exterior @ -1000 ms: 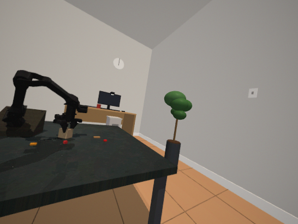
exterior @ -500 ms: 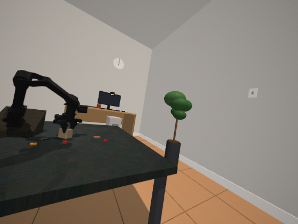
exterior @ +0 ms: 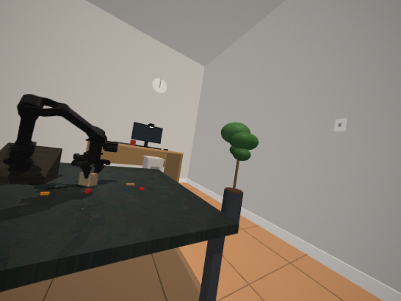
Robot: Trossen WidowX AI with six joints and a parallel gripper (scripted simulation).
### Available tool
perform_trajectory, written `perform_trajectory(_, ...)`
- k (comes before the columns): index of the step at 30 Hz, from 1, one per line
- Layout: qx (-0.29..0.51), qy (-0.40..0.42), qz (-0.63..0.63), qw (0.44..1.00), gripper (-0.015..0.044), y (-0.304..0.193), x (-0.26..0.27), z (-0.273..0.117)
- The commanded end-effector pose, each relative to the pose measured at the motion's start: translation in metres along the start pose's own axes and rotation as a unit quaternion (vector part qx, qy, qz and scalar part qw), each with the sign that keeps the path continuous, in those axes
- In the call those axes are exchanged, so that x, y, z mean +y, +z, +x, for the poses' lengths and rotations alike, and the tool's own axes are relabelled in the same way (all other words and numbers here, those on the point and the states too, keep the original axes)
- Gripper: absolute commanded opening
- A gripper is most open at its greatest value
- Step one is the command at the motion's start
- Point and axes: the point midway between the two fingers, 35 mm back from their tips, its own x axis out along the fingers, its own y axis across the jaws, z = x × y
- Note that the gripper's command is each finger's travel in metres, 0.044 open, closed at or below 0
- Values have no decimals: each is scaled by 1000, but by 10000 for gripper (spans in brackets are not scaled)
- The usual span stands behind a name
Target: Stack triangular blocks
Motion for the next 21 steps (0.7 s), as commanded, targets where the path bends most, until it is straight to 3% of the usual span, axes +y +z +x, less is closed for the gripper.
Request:
perform_trajectory(1, 0, 0, 0, 1000, 315, 0, 0, 0)
perform_trajectory(6, 0, 0, 0, 1000, 440, 0, 0, 0)
perform_trajectory(15, 0, 0, 0, 1000, 440, 0, -1, -2)
perform_trajectory(21, -2, -3, -1, 1000, 440, -2, -5, -75)
